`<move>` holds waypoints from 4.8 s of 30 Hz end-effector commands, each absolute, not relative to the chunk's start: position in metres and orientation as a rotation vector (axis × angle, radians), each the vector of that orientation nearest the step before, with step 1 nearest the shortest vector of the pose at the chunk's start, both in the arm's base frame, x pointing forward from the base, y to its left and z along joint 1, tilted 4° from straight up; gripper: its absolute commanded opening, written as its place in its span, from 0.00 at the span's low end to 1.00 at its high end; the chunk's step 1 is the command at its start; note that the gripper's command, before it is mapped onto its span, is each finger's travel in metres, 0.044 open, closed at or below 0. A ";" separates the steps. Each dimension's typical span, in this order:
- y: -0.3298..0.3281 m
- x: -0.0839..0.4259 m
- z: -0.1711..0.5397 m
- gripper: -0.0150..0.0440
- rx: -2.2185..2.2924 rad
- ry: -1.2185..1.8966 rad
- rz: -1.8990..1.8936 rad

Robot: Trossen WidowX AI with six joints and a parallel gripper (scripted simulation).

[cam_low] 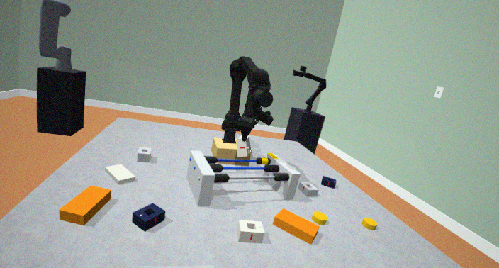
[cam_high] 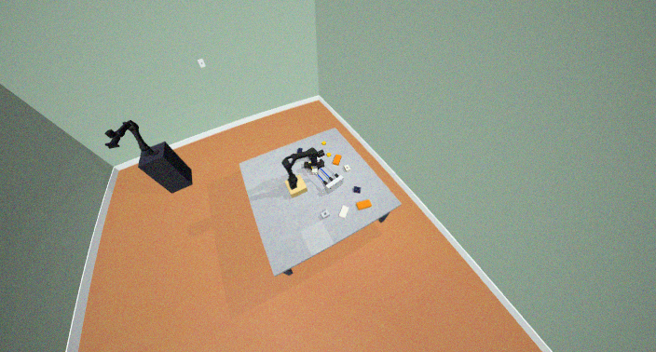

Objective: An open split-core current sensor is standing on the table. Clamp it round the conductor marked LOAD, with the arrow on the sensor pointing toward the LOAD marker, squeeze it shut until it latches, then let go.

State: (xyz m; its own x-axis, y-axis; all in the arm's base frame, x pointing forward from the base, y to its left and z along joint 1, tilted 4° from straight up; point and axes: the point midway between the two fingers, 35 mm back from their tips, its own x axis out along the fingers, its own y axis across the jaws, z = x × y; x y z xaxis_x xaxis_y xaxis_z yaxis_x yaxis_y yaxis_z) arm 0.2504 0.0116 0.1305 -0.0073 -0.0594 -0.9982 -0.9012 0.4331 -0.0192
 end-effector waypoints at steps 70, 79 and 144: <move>0.012 0.272 0.074 0.25 -1.368 1.173 1.296; 0.012 0.272 0.074 0.25 -1.368 1.173 1.296; 0.008 0.271 0.018 1.00 -1.345 1.226 1.345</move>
State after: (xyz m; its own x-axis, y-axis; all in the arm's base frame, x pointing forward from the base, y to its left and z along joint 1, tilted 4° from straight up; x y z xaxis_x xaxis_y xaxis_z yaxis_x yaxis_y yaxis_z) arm 0.2733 0.0093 0.0248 -0.0490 -0.0661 -0.9966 -0.9868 -0.1511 0.0586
